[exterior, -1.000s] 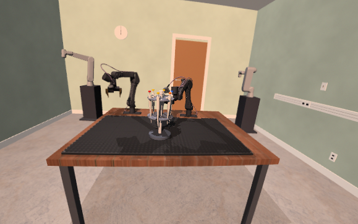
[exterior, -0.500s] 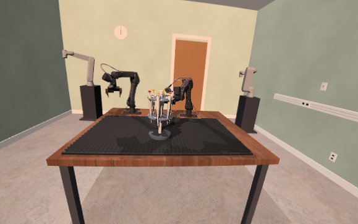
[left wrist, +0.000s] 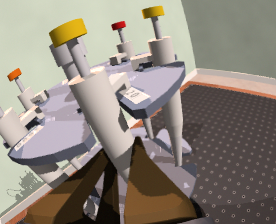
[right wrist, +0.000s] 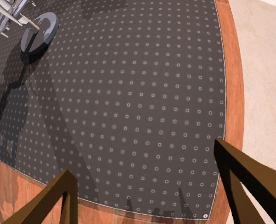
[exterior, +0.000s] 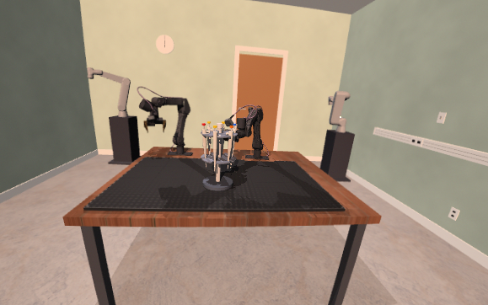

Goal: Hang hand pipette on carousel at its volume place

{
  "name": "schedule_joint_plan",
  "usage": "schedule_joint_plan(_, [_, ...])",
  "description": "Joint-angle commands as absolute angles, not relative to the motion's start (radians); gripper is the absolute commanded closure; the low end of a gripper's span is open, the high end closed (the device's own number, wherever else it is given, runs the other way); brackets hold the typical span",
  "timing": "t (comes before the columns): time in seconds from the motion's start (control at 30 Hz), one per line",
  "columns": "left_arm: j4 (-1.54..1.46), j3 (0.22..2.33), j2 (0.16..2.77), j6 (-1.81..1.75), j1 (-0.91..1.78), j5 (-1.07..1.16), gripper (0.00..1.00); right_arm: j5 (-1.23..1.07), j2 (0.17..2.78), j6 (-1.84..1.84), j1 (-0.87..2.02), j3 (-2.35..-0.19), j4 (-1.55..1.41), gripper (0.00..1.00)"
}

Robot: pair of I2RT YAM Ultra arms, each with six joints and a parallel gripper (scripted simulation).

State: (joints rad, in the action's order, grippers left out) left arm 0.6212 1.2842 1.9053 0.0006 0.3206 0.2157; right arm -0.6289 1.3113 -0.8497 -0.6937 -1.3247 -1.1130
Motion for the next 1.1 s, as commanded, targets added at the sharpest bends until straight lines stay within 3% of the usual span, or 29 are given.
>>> schedule_joint_plan(0.0, [0.619, 1.295, 1.897, 0.000, 0.321, 0.218, 0.88, -0.648, 1.317, -0.857, -0.702, -1.341, -1.102, 0.00])
schedule_joint_plan(1.07, [0.570, 1.331, 1.857, -0.002, 0.331, 0.217, 0.88, -0.648, 1.317, -0.857, -0.702, -1.341, -1.102, 0.00])
